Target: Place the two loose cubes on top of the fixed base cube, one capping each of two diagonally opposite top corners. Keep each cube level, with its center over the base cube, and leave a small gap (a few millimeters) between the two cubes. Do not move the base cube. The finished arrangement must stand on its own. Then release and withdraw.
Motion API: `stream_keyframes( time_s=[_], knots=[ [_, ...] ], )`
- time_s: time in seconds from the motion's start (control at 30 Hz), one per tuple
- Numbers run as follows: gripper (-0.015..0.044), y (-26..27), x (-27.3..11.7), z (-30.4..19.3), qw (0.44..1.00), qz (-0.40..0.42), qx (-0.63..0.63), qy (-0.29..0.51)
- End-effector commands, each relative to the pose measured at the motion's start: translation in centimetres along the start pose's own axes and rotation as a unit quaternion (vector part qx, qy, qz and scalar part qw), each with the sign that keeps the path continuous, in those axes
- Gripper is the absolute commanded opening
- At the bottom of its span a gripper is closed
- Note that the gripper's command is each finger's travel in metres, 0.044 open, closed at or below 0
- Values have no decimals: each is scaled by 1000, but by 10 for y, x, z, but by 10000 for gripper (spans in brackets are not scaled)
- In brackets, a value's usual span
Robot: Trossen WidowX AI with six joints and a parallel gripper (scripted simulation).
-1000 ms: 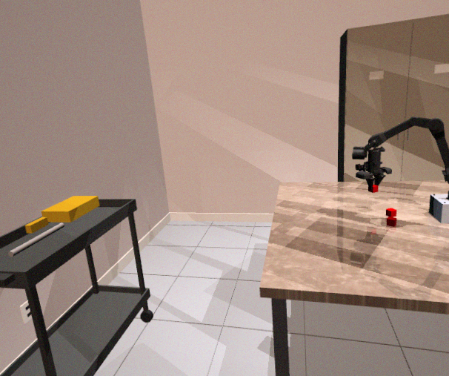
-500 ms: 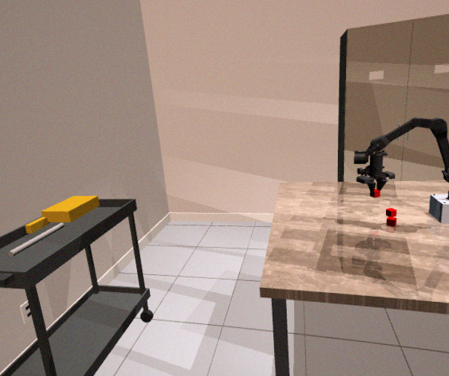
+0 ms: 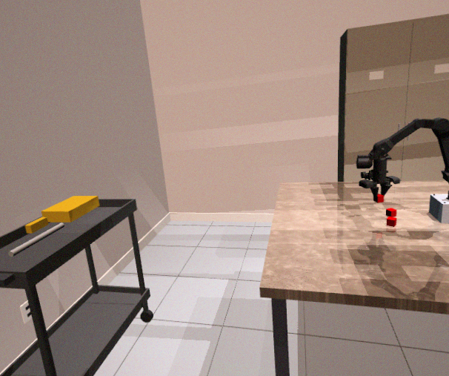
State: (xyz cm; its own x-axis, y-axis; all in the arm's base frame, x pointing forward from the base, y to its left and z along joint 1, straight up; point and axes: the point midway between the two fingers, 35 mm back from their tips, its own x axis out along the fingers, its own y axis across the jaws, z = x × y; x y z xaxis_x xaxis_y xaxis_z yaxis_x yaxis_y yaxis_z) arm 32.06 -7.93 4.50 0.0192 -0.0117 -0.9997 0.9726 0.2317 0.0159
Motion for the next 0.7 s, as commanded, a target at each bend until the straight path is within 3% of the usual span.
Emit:
stream_keyframes(
  time_s=[0.0,0.67],
  knots=[
    [105,3,1,-11,1000,3,11,0],
    [105,7,16,-70,998,3,65,2]
  ],
)
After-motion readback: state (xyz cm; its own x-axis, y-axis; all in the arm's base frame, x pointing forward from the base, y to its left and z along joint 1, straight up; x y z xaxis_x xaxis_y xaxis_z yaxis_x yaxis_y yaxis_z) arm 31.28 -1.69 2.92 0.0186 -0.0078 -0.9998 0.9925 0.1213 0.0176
